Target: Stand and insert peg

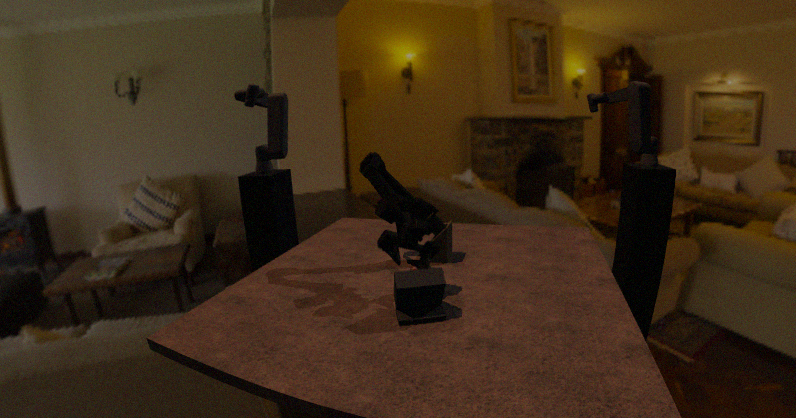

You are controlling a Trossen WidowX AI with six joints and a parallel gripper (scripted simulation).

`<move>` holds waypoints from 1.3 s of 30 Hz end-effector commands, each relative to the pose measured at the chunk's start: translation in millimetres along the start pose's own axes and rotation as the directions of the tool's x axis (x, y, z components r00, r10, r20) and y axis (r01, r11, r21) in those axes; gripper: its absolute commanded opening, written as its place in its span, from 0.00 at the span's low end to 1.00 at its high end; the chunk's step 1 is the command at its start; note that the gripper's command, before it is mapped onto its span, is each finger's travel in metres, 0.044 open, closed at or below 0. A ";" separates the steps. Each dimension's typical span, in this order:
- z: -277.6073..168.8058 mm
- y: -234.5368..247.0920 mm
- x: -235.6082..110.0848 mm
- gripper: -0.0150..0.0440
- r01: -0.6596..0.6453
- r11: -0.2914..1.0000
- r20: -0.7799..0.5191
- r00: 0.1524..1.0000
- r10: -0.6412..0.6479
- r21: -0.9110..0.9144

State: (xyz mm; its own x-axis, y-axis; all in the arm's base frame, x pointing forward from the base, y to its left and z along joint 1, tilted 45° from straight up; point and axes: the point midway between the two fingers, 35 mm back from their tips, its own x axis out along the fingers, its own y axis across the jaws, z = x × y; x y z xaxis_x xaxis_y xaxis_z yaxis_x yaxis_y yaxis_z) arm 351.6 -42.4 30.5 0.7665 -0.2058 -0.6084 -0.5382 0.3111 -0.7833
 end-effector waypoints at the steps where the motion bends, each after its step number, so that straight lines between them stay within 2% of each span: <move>1: -1.5 2.9 -4.5 1.00 -0.007 1.000 -0.006 1.000 0.007 0.003; 39: 1.9 -2.8 -34.6 1.00 -0.004 1.000 -0.002 1.000 0.004 0.001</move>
State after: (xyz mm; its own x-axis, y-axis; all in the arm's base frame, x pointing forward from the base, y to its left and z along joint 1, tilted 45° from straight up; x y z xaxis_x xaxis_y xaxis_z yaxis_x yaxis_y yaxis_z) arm 331.6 -34.5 54.3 0.7685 -0.2023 -0.6070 -0.5382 0.3087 -0.7843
